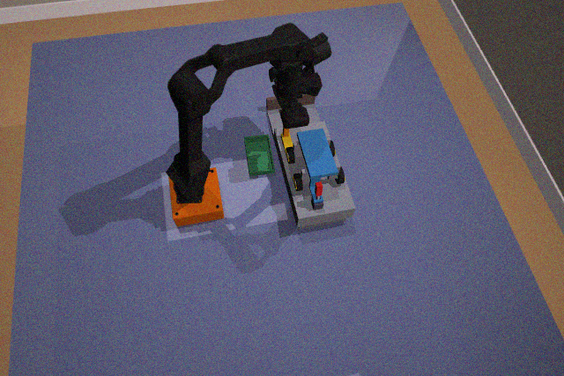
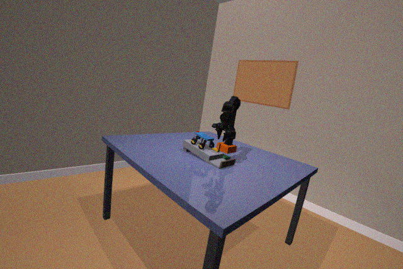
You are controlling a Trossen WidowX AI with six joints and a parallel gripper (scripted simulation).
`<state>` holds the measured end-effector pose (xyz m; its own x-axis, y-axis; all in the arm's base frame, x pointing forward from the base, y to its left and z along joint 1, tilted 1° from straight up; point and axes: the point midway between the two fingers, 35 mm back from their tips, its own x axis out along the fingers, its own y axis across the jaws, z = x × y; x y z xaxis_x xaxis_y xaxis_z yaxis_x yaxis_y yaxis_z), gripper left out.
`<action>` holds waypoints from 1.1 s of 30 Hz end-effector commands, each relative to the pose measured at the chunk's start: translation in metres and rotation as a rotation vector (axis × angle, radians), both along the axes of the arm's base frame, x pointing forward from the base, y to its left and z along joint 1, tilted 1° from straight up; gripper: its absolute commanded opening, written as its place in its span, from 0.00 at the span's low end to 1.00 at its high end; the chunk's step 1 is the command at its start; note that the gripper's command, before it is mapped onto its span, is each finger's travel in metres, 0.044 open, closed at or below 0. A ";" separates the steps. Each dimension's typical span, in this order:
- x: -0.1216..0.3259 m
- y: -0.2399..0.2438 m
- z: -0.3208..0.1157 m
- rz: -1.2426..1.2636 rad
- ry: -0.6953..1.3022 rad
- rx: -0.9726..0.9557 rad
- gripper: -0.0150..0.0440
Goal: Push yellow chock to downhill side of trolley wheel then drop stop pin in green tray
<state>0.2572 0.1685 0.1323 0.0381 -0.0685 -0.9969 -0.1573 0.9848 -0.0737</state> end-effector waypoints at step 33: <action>0.054 -0.103 0.027 0.829 0.030 -0.141 0.58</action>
<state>0.3077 0.0756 0.1562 0.1019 -0.1367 -0.9854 -0.7818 0.6015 -0.1643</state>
